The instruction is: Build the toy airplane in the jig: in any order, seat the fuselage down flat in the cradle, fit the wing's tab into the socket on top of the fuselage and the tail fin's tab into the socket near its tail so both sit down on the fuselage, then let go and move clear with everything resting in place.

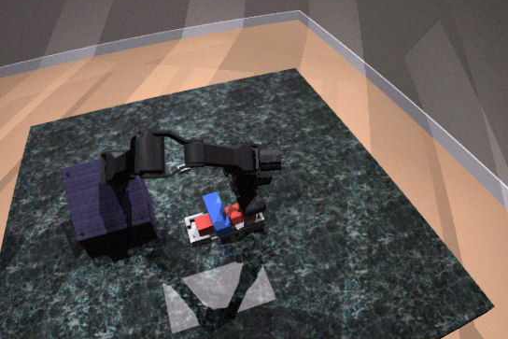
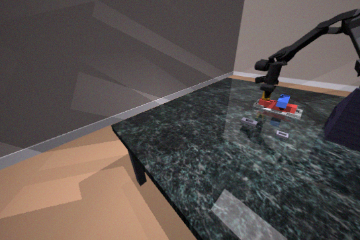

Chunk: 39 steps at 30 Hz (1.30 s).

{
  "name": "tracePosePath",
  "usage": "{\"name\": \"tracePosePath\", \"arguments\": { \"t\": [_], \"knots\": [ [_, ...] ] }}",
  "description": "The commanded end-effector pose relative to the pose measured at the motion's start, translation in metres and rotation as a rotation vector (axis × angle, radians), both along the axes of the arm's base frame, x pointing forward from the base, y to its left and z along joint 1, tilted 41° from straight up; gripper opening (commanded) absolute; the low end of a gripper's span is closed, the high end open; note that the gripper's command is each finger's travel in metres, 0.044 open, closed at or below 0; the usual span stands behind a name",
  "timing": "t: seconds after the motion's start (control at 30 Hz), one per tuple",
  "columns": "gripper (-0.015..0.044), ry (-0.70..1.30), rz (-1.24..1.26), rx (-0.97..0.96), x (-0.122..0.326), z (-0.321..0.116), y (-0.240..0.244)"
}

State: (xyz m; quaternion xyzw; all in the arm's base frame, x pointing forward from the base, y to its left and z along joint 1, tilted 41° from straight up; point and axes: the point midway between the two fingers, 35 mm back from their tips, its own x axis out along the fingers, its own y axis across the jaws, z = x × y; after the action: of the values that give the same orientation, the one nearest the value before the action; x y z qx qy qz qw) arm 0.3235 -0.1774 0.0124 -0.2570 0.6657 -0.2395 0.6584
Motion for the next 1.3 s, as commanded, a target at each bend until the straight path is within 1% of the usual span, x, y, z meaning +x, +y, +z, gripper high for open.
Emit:
{"name": "tracePosePath", "arguments": {
  "t": [0.0,0.53,0.83,1.27],
  "knots": [
    [0.0065,0.003,0.002,0.001,0.0,0.0,0.0],
    [0.0065,0.003,0.002,0.001,0.0,0.0,0.0],
    [0.0065,0.002,0.002,0.002,0.001,0.03,0.026],
    [0.0065,0.002,0.002,0.002,0.0,0.025,0.023]
  ]
}}
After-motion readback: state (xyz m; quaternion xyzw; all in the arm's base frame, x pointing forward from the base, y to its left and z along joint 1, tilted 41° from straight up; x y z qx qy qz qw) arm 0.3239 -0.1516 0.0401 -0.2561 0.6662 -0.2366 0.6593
